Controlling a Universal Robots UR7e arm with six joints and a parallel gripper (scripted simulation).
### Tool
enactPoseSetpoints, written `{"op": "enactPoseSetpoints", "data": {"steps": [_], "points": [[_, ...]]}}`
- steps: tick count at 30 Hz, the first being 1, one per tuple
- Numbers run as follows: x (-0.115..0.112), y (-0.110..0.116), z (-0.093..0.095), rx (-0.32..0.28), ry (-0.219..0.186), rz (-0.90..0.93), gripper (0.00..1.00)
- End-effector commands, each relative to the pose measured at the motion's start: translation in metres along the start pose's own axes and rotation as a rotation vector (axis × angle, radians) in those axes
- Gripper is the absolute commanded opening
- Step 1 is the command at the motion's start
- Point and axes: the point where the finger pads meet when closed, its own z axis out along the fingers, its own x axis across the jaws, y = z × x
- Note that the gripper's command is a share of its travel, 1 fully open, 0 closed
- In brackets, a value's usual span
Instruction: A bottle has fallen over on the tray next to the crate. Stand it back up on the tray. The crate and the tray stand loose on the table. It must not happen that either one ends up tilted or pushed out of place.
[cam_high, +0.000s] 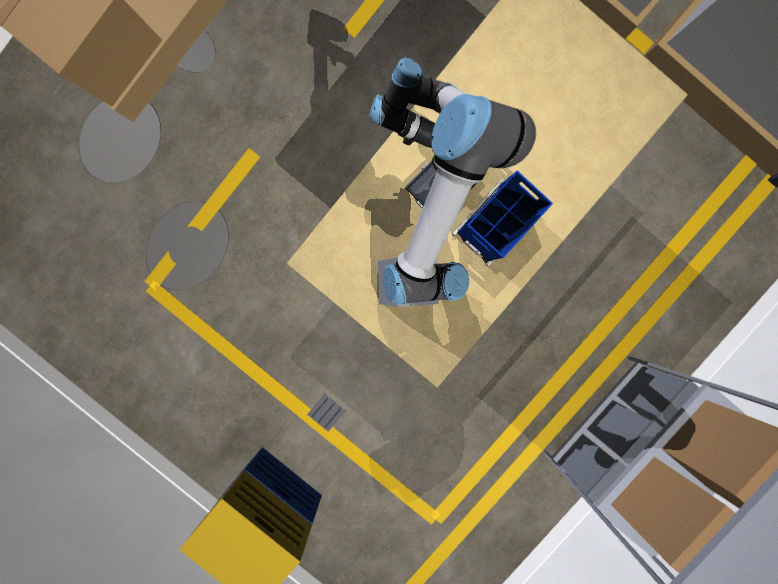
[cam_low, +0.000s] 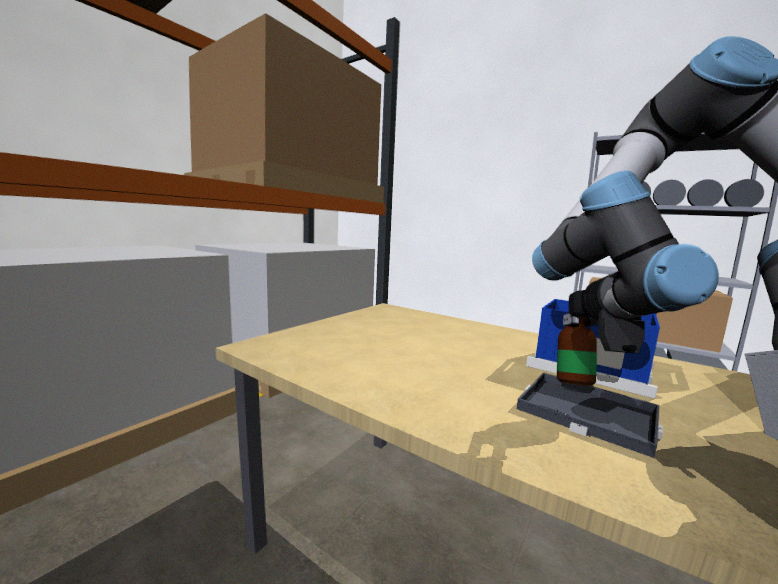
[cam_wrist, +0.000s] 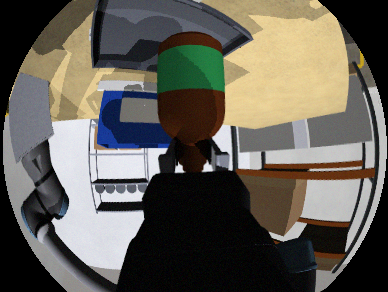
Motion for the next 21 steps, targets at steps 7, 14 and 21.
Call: {"op": "enactPoseSetpoints", "data": {"steps": [7,14,21], "points": [[0.0,0.0006,-0.0001,0.0,0.0,0.001,0.0],[-0.0006,0.001,0.0009,0.0,0.0,0.001,0.0],[-0.0025,0.0021,0.004,0.0,0.0,0.001,0.0]]}}
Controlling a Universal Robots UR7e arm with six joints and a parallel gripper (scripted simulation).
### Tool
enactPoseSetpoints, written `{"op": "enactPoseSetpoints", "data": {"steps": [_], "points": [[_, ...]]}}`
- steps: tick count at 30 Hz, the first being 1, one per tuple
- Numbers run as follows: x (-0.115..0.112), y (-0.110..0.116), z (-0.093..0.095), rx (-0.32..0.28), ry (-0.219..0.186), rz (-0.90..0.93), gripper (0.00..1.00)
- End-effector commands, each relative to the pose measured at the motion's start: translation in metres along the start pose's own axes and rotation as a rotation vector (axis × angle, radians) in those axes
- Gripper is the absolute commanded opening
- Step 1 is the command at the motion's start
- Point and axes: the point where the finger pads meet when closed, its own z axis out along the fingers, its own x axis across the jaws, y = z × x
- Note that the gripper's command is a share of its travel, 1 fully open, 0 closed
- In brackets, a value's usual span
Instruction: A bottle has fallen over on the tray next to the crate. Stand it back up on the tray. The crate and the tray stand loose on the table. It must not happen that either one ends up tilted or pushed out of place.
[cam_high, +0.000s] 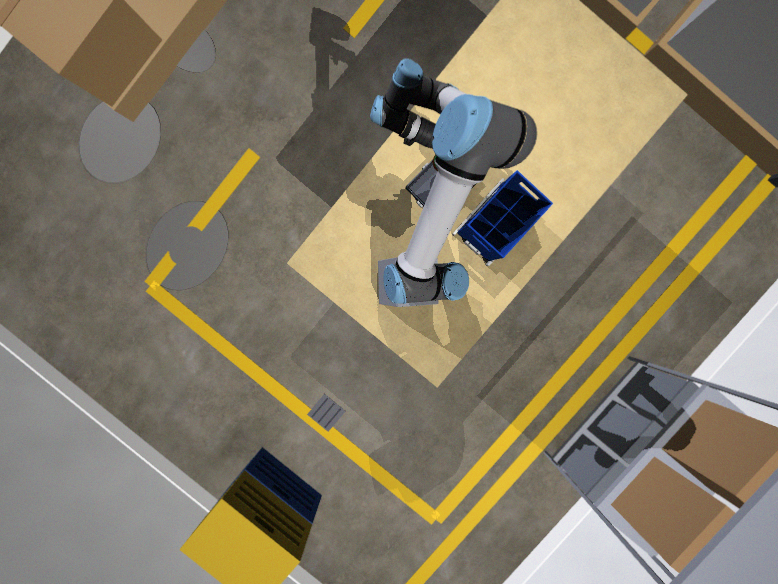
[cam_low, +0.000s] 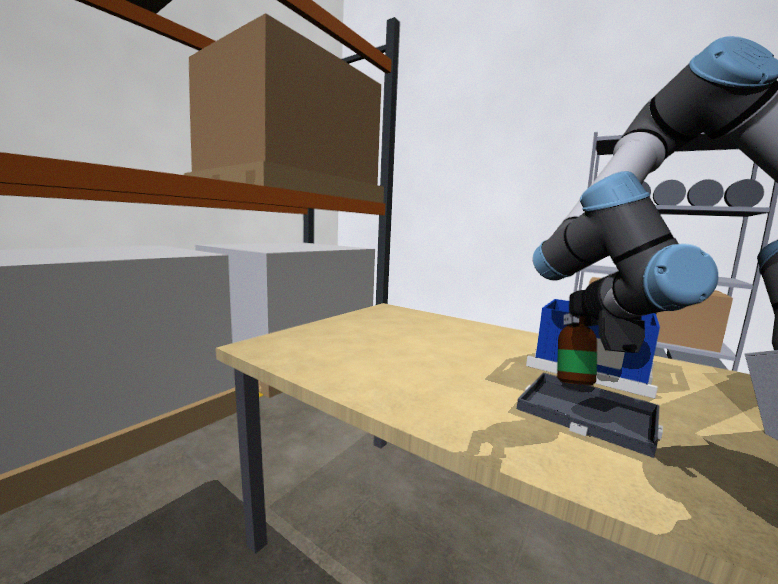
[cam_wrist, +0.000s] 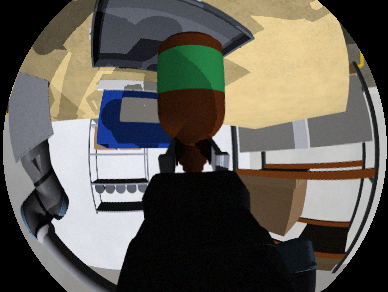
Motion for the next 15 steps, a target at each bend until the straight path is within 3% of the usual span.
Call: {"op": "enactPoseSetpoints", "data": {"steps": [1,15], "points": [[-0.0014,0.0015,0.0022,0.0,0.0,0.001,0.0],[-0.006,0.0041,0.0095,0.0,0.0,0.001,0.0]]}}
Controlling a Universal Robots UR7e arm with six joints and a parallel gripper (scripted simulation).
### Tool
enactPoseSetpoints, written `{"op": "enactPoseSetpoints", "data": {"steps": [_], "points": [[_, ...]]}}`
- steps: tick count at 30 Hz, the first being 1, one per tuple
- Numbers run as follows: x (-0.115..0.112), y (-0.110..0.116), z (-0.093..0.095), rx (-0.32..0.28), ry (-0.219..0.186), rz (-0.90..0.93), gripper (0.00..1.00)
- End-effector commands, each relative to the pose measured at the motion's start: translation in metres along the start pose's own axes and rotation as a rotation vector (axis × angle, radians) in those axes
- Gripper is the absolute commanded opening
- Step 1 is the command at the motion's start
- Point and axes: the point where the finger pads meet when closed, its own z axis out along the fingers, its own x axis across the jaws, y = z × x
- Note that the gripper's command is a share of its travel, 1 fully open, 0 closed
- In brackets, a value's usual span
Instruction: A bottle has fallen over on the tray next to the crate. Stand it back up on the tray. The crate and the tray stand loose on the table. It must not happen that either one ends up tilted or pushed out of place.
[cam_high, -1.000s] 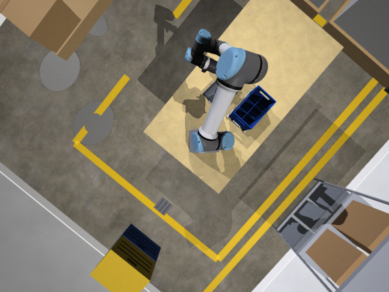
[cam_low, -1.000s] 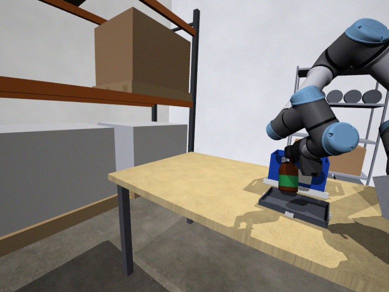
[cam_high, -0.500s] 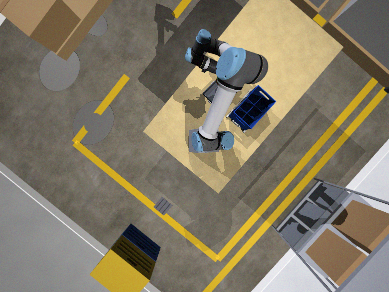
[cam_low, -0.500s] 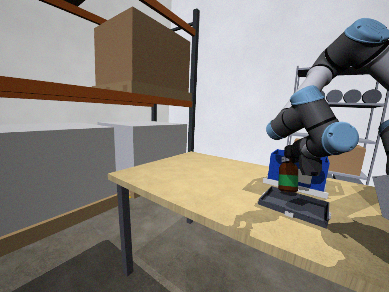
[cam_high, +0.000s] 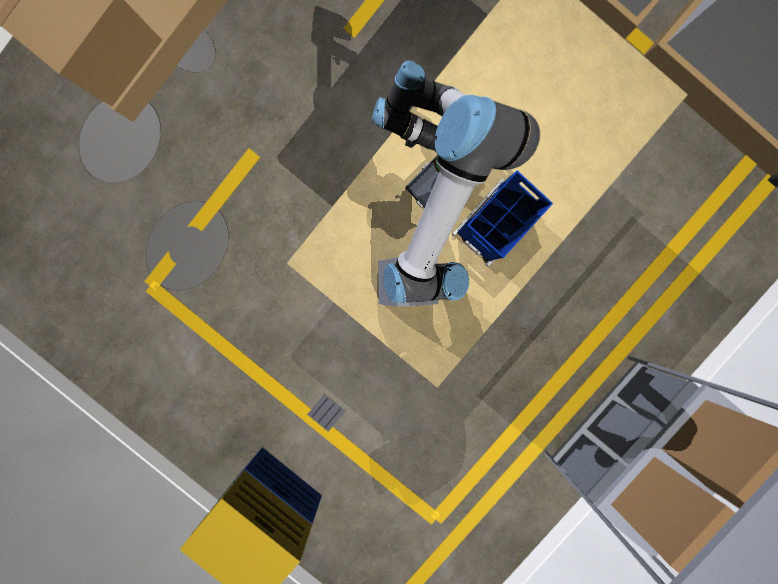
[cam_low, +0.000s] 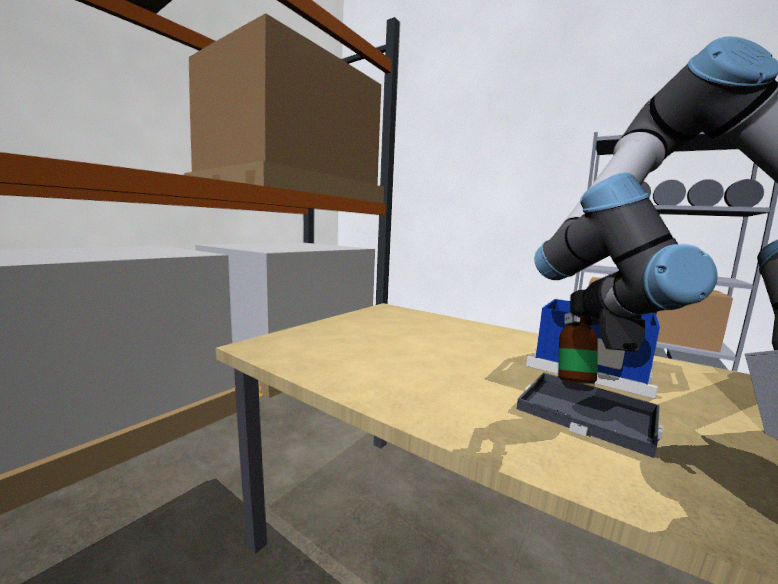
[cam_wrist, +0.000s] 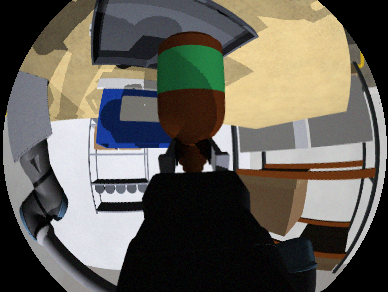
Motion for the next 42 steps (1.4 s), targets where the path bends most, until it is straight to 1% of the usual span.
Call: {"op": "enactPoseSetpoints", "data": {"steps": [1,13,42], "points": [[-0.0017,0.0016,0.0027,0.0,0.0,0.001,0.0],[-0.0034,0.0026,0.0054,0.0,0.0,0.001,0.0],[-0.0035,0.0027,0.0055,0.0,0.0,0.001,0.0]]}}
